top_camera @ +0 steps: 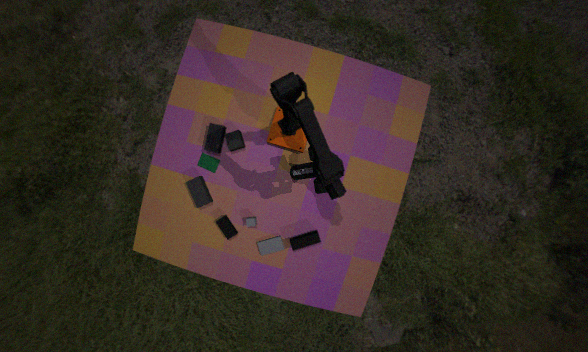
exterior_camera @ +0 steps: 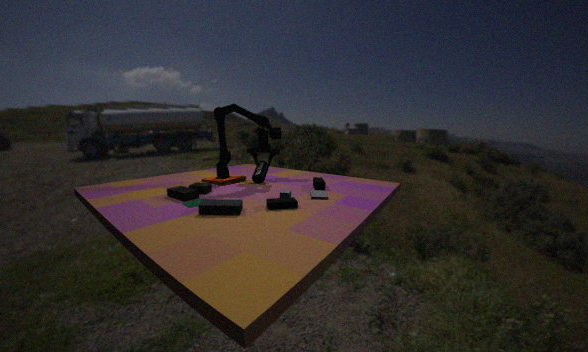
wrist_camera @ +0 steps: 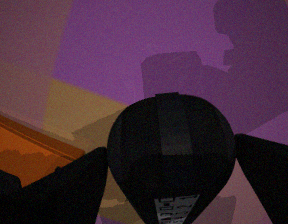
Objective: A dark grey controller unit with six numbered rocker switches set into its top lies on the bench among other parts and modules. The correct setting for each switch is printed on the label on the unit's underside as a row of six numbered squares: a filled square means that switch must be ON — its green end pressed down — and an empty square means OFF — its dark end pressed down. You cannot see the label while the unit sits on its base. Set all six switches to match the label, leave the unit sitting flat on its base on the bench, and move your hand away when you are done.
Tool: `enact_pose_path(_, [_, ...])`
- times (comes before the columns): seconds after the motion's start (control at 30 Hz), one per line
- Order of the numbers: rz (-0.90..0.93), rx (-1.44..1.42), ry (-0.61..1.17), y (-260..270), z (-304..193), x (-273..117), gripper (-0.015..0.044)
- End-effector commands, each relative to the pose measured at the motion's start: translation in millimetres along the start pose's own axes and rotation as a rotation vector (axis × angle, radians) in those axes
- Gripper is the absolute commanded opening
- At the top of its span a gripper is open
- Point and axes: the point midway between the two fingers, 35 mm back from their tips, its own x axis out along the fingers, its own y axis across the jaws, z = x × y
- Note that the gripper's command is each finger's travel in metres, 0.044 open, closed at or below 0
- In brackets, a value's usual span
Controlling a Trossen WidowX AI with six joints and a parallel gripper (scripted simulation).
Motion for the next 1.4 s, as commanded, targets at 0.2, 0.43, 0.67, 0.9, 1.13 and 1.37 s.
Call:
enact_pose_path(0.2, [-0.01,0.0,0.009,-1.5,-9.0,-7.7,0.0336])
enact_pose_path(0.43, [-0.01,0.0,0.009,-1.5,-13.4,-11.4,0.0336])
enact_pose_path(0.67, [-0.01,0.0,0.009,-1.4,-18.0,-14.8,0.0337])
enact_pose_path(0.9, [-0.01,0.0,0.01,-1.4,-22.8,-18.0,0.0337])
enact_pose_path(1.13, [-0.01,0.0,0.01,-1.4,-27.6,-21.1,0.0338])
enact_pose_path(1.37, [-0.01,0.0,0.011,-1.4,-32.6,-23.9,0.0338])
